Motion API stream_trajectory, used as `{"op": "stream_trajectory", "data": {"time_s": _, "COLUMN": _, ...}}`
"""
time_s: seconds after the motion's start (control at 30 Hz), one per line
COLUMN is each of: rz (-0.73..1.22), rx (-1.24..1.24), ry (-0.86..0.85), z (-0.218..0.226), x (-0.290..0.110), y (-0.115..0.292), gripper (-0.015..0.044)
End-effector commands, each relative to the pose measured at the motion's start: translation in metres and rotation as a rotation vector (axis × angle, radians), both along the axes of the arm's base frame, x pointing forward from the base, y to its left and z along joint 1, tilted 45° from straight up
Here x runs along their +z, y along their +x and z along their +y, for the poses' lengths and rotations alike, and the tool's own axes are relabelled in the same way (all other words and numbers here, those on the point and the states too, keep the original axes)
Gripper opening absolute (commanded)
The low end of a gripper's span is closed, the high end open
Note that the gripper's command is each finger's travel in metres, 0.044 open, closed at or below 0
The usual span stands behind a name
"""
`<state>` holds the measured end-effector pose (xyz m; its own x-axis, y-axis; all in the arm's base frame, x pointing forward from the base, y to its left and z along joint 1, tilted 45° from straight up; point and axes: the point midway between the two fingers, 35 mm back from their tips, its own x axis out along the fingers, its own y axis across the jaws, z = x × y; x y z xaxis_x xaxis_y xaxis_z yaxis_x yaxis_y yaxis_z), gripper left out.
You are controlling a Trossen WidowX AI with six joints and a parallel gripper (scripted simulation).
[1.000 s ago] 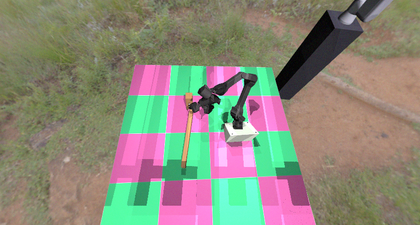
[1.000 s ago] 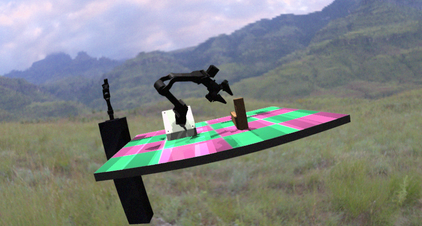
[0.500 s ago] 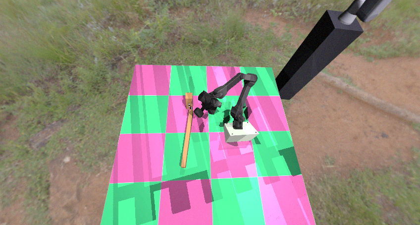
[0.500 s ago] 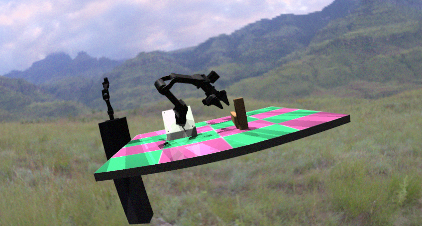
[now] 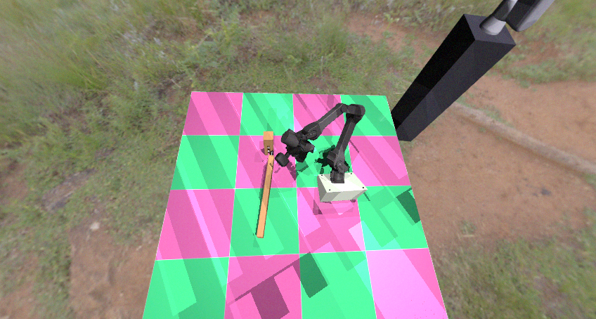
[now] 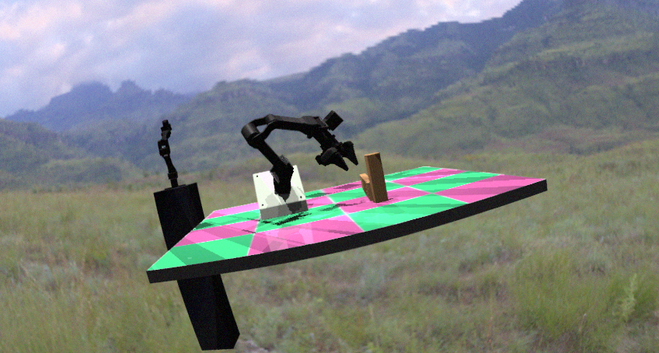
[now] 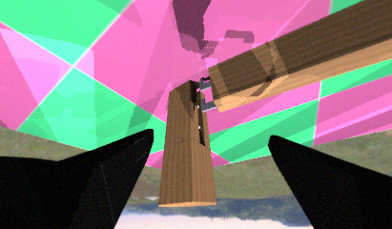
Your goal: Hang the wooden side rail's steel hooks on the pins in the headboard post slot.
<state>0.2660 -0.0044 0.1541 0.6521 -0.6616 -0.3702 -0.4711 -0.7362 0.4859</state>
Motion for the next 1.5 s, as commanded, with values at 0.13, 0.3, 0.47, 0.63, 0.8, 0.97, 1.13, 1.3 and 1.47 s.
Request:
{"op": "stream_trajectory", "data": {"time_s": 0.13, "rz": -0.297, "rx": -0.151, "ry": 0.222, "z": 0.003, "x": -0.002, "y": 0.005, "gripper": 0.044}}
{"op": "stream_trajectory", "data": {"time_s": 0.3, "rz": -0.581, "rx": -0.276, "ry": 0.439, "z": 0.006, "x": -0.003, "y": 0.009, "gripper": 0.044}}
{"op": "stream_trajectory", "data": {"time_s": 0.47, "rz": -0.867, "rx": -0.387, "ry": 0.658, "z": 0.009, "x": -0.005, "y": 0.012, "gripper": 0.044}}
{"op": "stream_trajectory", "data": {"time_s": 0.63, "rz": -1.155, "rx": -0.481, "ry": 0.885, "z": 0.011, "x": -0.007, "y": 0.015, "gripper": 0.044}}
{"op": "stream_trajectory", "data": {"time_s": 0.8, "rz": -1.443, "rx": -0.556, "ry": 1.122, "z": 0.014, "x": -0.009, "y": 0.016, "gripper": 0.044}}
{"op": "stream_trajectory", "data": {"time_s": 0.97, "rz": -1.727, "rx": -0.611, "ry": 1.372, "z": 0.016, "x": -0.011, "y": 0.017, "gripper": 0.044}}
{"op": "stream_trajectory", "data": {"time_s": 1.13, "rz": -2.002, "rx": -0.642, "ry": 1.639, "z": 0.019, "x": -0.014, "y": 0.017, "gripper": 0.044}}
{"op": "stream_trajectory", "data": {"time_s": 1.3, "rz": -2.261, "rx": -0.648, "ry": 1.929, "z": 0.021, "x": -0.016, "y": 0.016, "gripper": 0.044}}
{"op": "stream_trajectory", "data": {"time_s": 1.47, "rz": -2.491, "rx": -0.621, "ry": 2.231, "z": 0.023, "x": -0.019, "y": 0.014, "gripper": 0.044}}
